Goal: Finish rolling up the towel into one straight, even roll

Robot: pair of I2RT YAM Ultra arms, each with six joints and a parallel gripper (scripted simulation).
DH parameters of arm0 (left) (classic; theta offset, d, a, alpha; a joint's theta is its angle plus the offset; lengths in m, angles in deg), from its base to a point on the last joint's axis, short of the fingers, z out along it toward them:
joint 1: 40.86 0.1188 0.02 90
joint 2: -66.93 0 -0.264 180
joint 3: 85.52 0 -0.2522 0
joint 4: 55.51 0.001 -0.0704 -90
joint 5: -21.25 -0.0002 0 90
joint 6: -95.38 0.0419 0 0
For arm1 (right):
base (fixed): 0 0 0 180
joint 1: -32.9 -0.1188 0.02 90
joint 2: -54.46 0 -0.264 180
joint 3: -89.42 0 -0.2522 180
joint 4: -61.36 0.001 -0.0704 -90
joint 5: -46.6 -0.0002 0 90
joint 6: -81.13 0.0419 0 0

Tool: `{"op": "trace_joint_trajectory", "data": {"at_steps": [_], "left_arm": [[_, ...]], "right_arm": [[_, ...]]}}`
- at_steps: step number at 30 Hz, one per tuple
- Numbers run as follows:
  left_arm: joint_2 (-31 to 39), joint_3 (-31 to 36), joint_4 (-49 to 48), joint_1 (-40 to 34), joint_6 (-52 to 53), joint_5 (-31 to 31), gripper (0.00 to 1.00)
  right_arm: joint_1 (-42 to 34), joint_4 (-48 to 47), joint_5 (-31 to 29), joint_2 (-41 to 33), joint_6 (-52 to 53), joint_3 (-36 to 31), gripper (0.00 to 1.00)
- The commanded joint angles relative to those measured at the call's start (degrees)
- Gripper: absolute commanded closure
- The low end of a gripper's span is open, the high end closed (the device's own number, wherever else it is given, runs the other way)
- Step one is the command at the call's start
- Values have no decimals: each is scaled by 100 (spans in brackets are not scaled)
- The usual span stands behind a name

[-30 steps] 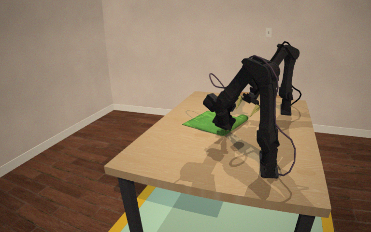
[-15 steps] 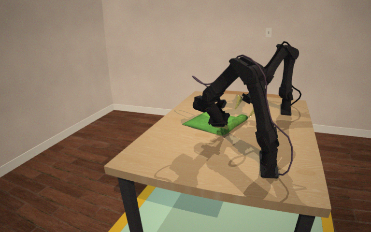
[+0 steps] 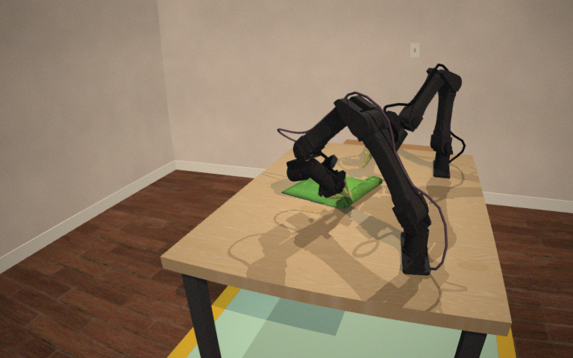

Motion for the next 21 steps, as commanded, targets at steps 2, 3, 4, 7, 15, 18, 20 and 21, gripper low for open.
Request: {"op": "trace_joint_trajectory", "data": {"at_steps": [2,3,4,7,15,18,20,21], "left_arm": [[-519,-432,1094,12,185,9,82],[-596,-516,1205,15,210,4,82],[-596,-516,1205,15,210,4,82],[-751,-670,1416,17,284,4,82],[-919,-747,1482,19,329,8,82],[-974,-710,1393,19,330,10,82],[-990,-702,1369,19,330,10,82],[-990,-702,1369,19,330,10,82]], "right_arm": [[-50,-111,-42,42,61,63,2],[-50,-111,-42,42,61,63,2],[-50,-111,-42,42,61,63,2],[-50,-111,-42,42,61,63,2],[155,-24,255,-2,-259,91,2],[375,78,569,-41,-603,130,2],[443,121,672,-44,-709,152,2],[443,121,672,-44,-709,152,2]]}}
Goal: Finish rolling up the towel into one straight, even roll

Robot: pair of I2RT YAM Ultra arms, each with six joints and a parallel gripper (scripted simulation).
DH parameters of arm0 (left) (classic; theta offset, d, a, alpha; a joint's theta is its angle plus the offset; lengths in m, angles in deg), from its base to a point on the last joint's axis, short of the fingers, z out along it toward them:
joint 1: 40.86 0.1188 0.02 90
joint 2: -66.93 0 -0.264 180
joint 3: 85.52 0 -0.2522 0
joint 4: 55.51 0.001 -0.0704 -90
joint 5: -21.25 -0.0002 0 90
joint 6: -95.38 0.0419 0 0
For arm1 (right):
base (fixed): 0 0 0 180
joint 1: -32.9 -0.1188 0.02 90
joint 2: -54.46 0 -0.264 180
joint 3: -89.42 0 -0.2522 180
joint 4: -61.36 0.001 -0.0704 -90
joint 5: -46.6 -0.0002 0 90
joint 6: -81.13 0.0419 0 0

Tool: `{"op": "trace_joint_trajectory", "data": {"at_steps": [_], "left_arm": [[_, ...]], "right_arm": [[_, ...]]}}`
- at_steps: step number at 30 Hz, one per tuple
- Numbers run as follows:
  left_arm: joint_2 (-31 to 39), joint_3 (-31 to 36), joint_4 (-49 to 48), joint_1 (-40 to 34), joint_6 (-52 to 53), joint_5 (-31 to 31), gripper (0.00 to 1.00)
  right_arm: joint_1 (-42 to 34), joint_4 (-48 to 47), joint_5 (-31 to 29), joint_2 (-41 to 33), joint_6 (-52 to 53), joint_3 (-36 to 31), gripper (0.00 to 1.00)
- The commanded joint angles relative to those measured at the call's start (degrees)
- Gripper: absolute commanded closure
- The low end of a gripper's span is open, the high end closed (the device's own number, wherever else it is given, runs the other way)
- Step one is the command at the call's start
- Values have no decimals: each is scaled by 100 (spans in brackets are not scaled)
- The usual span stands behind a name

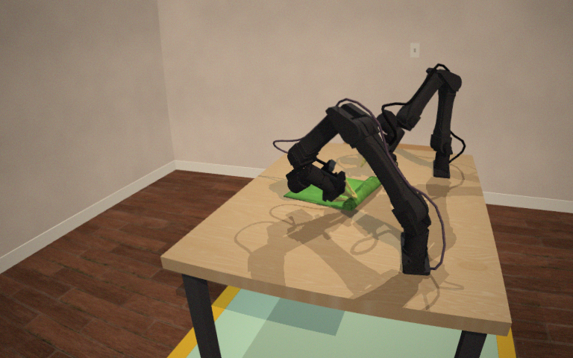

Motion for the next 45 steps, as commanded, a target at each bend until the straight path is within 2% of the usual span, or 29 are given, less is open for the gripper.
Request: {"op": "trace_joint_trajectory", "data": {"at_steps": [1,21,33,45], "left_arm": [[-186,-13,-91,12,64,187,82],[-186,-14,-90,12,64,187,82],[-186,-14,-90,12,64,187,82],[-186,-14,-90,12,64,187,82]], "right_arm": [[65,84,299,-44,-261,152,2],[67,-1171,391,732,-354,-378,2],[68,-1330,393,833,-352,-429,53],[68,-1332,394,834,-351,-430,64]]}}
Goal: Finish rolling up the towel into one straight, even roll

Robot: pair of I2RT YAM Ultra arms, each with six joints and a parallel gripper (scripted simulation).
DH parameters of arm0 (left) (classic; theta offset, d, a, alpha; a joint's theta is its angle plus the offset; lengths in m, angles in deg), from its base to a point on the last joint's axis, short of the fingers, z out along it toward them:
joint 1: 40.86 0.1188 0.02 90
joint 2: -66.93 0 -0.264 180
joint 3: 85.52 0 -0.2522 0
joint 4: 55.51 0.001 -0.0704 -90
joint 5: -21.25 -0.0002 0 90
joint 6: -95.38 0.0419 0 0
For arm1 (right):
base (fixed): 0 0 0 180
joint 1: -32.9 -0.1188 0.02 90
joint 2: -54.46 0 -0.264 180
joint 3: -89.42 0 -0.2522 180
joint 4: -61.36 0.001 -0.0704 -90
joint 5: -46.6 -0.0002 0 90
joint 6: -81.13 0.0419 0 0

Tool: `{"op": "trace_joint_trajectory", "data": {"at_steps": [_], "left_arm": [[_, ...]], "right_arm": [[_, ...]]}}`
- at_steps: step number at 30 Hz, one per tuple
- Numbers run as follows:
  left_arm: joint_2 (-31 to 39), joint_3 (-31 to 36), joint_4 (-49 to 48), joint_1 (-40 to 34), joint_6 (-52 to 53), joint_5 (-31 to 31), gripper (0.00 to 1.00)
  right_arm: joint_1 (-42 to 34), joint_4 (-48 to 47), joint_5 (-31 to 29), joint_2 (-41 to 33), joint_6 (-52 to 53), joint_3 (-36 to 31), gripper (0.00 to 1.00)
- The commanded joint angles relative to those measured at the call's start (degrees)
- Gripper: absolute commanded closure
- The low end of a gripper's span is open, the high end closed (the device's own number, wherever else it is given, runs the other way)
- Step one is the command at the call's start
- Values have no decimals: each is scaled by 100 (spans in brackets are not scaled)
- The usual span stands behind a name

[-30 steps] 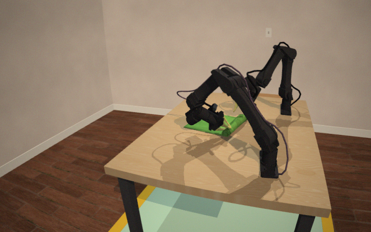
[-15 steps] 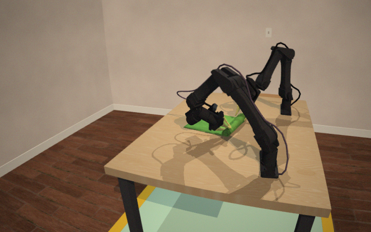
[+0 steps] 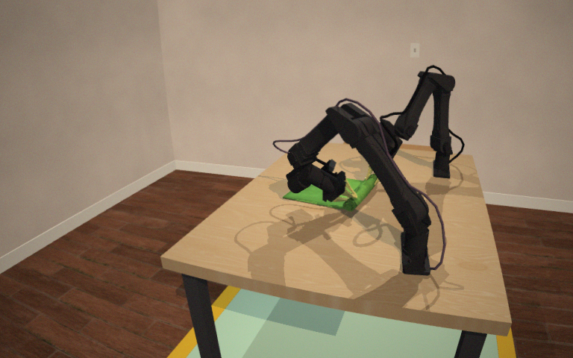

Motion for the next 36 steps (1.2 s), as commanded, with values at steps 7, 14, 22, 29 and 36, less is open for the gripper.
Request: {"op": "trace_joint_trajectory", "data": {"at_steps": [7,14,22,29,36], "left_arm": [[-181,-14,-105,15,57,191,82],[-181,-14,-105,15,57,191,82],[-180,-15,-103,15,57,191,77],[-139,-43,-31,16,56,191,55],[-73,-112,113,19,59,189,24]], "right_arm": [[31,-156,70,32,-30,-139,69],[31,-157,70,32,-30,-139,77],[30,-158,71,32,-30,-139,80],[30,-158,71,32,-30,-139,80],[30,-158,71,32,-30,-139,80]]}}
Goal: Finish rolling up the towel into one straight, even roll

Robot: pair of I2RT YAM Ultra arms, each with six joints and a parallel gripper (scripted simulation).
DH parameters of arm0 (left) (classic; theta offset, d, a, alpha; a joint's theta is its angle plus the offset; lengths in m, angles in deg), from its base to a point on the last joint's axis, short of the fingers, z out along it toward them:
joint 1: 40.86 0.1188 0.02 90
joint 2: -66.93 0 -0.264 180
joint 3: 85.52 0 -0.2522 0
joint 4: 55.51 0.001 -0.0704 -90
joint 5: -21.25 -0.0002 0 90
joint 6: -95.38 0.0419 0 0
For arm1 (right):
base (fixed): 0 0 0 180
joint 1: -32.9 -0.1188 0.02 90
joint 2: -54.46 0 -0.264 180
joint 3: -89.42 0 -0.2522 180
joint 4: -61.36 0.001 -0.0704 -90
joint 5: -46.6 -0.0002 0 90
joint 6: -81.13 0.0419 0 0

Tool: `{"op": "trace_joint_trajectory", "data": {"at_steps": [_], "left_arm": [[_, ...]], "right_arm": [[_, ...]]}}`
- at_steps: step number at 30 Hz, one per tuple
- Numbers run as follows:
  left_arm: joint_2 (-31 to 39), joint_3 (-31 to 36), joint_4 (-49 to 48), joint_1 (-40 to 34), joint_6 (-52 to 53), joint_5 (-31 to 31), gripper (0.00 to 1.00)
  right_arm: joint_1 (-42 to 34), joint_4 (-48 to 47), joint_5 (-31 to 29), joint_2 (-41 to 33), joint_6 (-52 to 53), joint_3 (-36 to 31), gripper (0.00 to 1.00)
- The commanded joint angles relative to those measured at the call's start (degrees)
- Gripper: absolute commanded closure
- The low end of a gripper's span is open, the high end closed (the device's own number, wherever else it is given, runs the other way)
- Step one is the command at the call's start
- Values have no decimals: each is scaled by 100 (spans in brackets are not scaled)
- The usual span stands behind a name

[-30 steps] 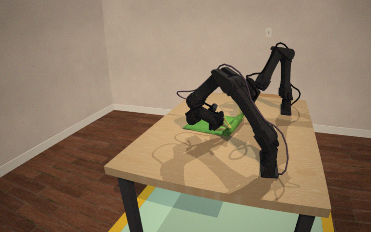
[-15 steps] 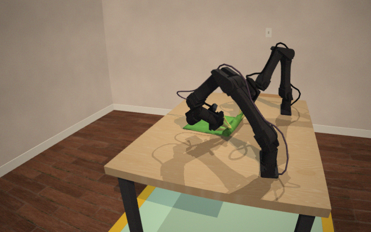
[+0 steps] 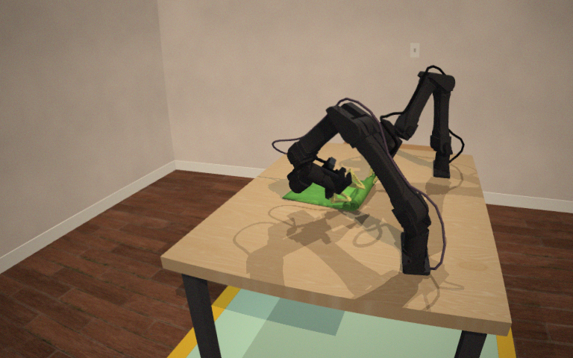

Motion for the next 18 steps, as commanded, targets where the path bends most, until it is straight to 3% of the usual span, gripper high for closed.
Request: {"op": "trace_joint_trajectory", "data": {"at_steps": [1,2,9,18], "left_arm": [[-107,-80,-381,4,48,361,19],[-102,-77,-379,4,48,361,15],[-140,-330,-100,134,164,436,15],[279,-613,-2,619,61,605,15]], "right_arm": [[30,-110,66,32,-25,-139,80],[30,-110,66,32,-25,-139,80],[84,61,187,44,19,-48,80],[394,938,873,156,250,446,80]]}}
